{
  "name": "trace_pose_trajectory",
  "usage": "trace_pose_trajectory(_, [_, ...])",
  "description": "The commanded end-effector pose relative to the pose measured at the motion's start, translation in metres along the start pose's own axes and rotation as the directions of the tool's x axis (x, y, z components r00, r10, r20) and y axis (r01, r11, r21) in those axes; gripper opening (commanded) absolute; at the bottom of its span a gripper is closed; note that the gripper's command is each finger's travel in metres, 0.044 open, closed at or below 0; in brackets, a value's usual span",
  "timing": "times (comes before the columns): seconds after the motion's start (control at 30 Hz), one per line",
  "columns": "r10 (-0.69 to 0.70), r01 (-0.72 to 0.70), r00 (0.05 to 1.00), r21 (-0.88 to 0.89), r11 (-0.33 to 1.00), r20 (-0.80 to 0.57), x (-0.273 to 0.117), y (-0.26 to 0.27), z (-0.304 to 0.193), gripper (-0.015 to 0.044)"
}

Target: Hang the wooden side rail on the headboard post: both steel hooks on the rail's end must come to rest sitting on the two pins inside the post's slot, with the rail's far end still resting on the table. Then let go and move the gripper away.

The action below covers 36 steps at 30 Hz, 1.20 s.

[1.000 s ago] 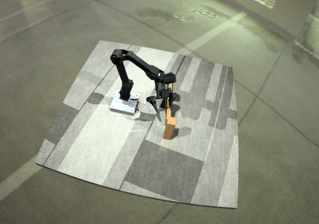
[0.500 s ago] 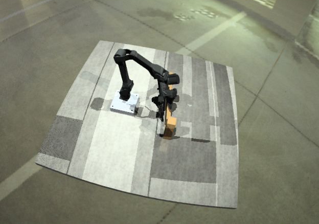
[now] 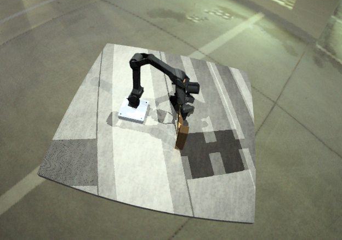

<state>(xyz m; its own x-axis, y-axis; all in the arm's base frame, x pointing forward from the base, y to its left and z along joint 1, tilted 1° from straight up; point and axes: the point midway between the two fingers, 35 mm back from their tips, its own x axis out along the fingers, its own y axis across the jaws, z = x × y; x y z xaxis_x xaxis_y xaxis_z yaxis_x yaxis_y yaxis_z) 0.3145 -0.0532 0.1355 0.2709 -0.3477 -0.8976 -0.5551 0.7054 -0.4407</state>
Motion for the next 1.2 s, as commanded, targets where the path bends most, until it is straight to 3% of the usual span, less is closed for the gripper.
trace_pose_trajectory(0.0, [0.291, -0.203, 0.956, -0.678, 0.706, 0.018, -0.010, 0.007, 0.018, 0.0440])
trace_pose_trajectory(0.13, [0.415, -0.176, 0.910, -0.877, 0.446, 0.028, -0.017, 0.010, 0.023, 0.0440])
trace_pose_trajectory(0.2, [0.435, -0.162, 0.900, -0.902, 0.399, 0.031, -0.019, 0.011, 0.024, 0.0440])
trace_pose_trajectory(0.7, [0.435, -0.162, 0.900, -0.902, 0.399, 0.031, -0.019, 0.011, 0.024, 0.0440])
trace_pose_trajectory(0.87, [0.435, -0.162, 0.900, -0.902, 0.399, 0.031, 0.011, 0.025, 0.025, 0.0440])
trace_pose_trajectory(1.17, [0.435, -0.162, 0.900, -0.902, 0.399, 0.031, 0.025, 0.032, 0.026, 0.0440])
